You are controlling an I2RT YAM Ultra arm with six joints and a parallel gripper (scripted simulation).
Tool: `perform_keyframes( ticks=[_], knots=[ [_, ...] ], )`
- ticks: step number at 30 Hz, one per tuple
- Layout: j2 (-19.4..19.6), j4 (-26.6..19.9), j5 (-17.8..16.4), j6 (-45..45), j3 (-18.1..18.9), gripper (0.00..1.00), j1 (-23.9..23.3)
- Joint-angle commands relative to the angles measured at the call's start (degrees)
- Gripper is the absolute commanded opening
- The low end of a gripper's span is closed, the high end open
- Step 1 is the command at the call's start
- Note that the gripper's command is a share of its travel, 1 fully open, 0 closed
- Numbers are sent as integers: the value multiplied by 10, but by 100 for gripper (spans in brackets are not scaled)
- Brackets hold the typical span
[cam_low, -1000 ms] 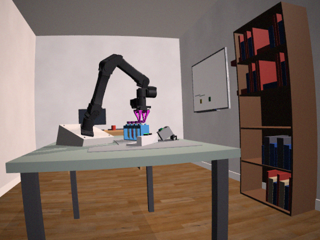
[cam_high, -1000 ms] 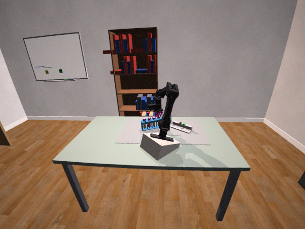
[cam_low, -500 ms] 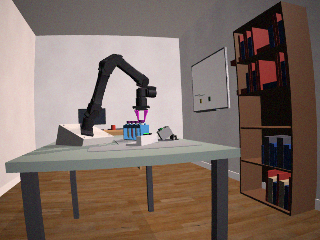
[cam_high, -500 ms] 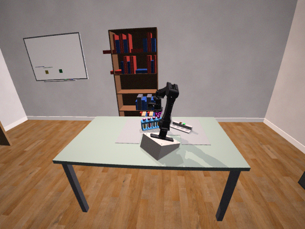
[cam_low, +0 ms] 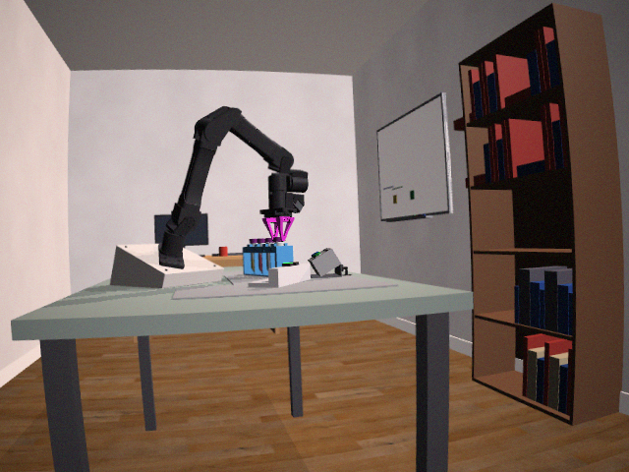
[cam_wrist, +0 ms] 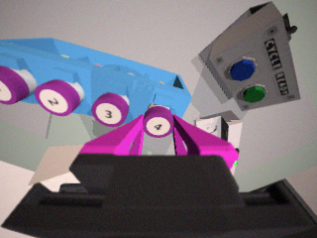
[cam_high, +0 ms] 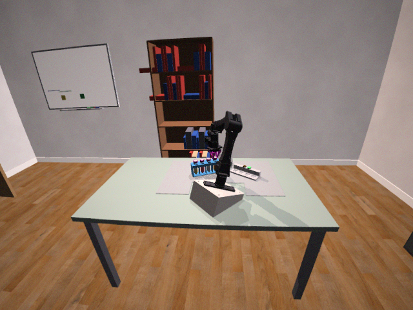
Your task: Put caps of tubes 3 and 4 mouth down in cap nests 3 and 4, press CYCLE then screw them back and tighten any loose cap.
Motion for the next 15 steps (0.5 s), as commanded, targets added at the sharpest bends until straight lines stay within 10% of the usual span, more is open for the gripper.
perform_keyframes(
  ticks=[1,15],
  knots=[
    [-9,1,-1,128,2,0,1],
    [-9,2,-1,472,1,0,1]
  ],
)
